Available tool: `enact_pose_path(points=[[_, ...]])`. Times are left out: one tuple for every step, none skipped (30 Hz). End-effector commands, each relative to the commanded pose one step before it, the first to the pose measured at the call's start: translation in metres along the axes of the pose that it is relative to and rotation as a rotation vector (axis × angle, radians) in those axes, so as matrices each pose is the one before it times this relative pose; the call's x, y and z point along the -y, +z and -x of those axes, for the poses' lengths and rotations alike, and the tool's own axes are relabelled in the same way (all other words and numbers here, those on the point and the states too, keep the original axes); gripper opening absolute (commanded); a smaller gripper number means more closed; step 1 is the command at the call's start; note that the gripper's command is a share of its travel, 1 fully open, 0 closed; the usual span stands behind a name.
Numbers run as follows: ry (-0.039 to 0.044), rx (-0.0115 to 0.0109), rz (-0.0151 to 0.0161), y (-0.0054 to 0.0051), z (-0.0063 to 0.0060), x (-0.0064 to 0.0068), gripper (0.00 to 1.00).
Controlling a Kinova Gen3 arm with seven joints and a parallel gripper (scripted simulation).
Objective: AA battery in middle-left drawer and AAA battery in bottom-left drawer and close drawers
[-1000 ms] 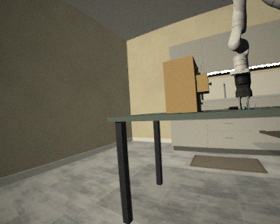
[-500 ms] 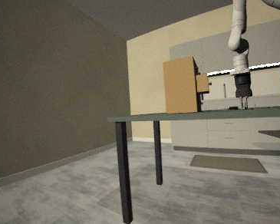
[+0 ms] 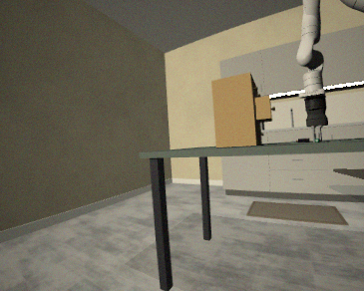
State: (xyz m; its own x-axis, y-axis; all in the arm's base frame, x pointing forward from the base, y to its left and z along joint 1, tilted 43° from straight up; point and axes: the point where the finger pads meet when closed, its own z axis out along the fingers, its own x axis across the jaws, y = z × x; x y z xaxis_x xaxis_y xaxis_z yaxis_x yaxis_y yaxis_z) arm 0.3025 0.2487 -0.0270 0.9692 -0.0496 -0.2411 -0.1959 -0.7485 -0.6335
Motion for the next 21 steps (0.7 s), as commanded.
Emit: enact_pose_path(points=[[0.00014,-0.00146,0.00007,-0.00048,-0.00055,-0.00008,0.31],[0.0,0.0,0.0,-0.00002,0.0,0.0,0.31],[0.0,0.0,0.0,-0.00013,0.0,0.0,0.31],[0.0,0.0,0.0,0.0,0.0,0.0,0.31],[0.0,0.0,0.0,0.0,0.0,0.0,0.31],[0.0,0.0,0.0,-0.00033,0.0,0.0,0.31],[-0.00001,0.0,0.0,-0.0006,0.0,0.0,0.31],[-0.00001,0.0,0.0,-0.00093,0.0,0.0,0.31],[0.0,0.0,0.0,-0.0013,0.0,0.0,0.31],[0.00002,0.00001,0.00001,-0.0017,0.00001,0.0,0.31],[-0.00002,-0.00001,-0.00001,-0.00213,-0.00001,0.0,0.31],[0.00001,0.00001,0.00001,-0.00255,0.00001,0.0,0.31],[-0.00001,-0.00001,-0.00001,-0.00297,-0.00001,0.0,0.31],[0.00001,0.0,0.0,-0.00338,0.0,0.0,0.31],[0.00001,0.00001,0.00001,-0.00377,0.00001,0.0,0.31],[-0.00001,-0.00001,-0.00001,-0.00412,-0.00001,0.0,0.31],[0.0,0.0,0.0,-0.00444,0.0,0.0,0.31],[0.0,0.0,0.0,-0.00471,0.0,0.0,0.31],[0.0,0.0,0.0,-0.00493,0.0,0.0,0.31],[0.0,0.0,0.0,-0.0051,0.0,0.0,0.31],[0.0,0.0,0.0,0.0,0.0,0.0,0.31]])
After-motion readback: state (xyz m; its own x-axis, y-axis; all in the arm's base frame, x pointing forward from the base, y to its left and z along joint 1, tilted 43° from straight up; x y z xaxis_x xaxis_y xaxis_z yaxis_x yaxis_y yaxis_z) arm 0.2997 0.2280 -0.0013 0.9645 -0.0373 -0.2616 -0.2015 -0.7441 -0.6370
